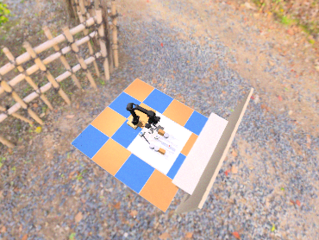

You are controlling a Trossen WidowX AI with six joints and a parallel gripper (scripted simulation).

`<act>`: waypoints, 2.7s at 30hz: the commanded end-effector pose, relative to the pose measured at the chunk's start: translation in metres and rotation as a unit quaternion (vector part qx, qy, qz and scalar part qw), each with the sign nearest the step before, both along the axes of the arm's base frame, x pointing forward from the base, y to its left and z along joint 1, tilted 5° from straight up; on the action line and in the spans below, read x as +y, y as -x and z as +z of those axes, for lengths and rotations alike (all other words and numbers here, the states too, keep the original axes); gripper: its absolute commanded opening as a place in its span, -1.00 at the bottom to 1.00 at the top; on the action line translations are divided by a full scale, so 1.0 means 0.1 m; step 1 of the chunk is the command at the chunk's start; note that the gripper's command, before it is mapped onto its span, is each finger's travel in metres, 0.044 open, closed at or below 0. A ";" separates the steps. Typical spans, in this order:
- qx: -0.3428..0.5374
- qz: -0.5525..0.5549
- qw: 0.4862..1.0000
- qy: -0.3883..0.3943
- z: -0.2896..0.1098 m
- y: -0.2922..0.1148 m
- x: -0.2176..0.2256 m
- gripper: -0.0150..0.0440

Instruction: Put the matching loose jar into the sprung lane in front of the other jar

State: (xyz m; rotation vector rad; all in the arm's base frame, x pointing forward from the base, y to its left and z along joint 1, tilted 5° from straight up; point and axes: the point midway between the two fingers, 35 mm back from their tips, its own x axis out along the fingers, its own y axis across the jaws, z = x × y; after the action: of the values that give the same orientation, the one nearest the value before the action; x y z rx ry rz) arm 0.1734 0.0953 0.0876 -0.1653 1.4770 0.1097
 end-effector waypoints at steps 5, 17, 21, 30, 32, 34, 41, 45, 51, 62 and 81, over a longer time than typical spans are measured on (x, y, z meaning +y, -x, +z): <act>-0.001 -0.003 1.000 0.001 0.43 0.08 -0.02 -0.49; 0.000 0.001 1.000 0.013 0.50 -0.07 -0.11 -0.49; 0.001 0.005 1.000 0.019 0.45 -0.25 -0.18 -0.49; -0.002 0.019 1.000 0.011 0.31 -0.69 -0.35 -0.49; -0.003 0.022 1.000 0.010 0.28 -0.79 -0.41 -0.49; -0.004 0.025 1.000 0.009 0.24 -0.88 -0.47 -0.49; -0.005 0.029 1.000 0.007 0.18 -1.00 -0.55 -0.49; -0.005 0.029 1.000 0.007 0.11 -1.01 -0.55 -0.49; -0.005 0.029 1.000 0.007 -0.05 -1.02 -0.56 -0.49; -0.005 0.029 1.000 0.007 -0.05 -1.05 -0.55 -0.49; -0.006 0.029 1.000 0.007 -0.04 -1.12 -0.54 -0.49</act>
State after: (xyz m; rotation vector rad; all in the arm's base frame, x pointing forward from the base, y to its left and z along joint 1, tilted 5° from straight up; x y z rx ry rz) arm 0.2821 0.0401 0.0823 -0.2194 1.4719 0.1375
